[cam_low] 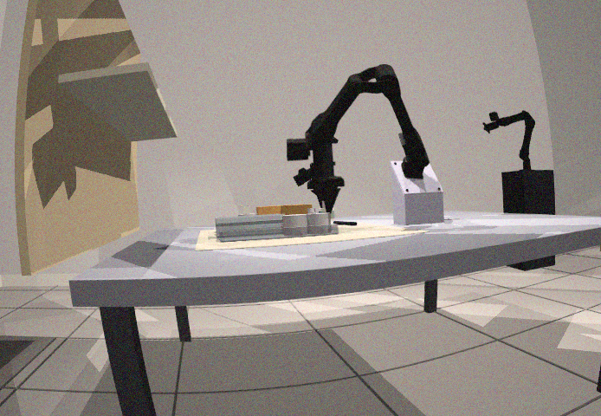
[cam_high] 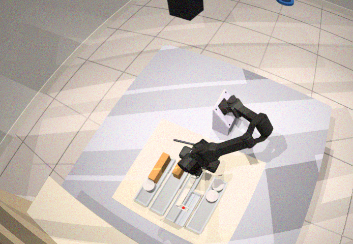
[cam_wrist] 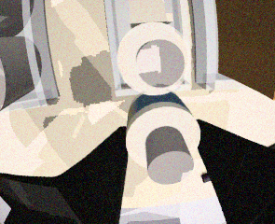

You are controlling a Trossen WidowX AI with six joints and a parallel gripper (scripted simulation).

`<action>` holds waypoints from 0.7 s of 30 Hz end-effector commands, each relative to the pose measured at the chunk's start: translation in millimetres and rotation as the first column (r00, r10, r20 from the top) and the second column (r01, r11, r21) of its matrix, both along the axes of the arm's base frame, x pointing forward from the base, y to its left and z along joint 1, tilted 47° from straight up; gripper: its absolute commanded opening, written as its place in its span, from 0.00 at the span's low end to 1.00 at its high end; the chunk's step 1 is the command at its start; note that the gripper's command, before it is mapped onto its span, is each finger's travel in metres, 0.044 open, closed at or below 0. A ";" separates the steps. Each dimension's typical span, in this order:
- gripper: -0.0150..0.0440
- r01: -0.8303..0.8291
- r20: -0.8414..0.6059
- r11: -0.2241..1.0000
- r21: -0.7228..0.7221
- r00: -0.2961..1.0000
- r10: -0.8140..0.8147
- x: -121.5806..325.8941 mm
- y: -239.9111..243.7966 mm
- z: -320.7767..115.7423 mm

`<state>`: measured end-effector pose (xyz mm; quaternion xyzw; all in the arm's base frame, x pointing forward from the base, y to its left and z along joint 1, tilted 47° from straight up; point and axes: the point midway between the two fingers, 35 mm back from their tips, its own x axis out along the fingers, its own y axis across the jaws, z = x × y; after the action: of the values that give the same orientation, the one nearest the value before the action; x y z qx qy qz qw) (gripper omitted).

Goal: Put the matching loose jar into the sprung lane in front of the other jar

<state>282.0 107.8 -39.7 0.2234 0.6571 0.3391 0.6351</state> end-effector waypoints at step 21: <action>0.25 0.004 0.004 1.000 0.003 1.000 -0.004 12.7 2.0 2.0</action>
<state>284.3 108.9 -40.4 0.2272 0.6643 0.3362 0.6277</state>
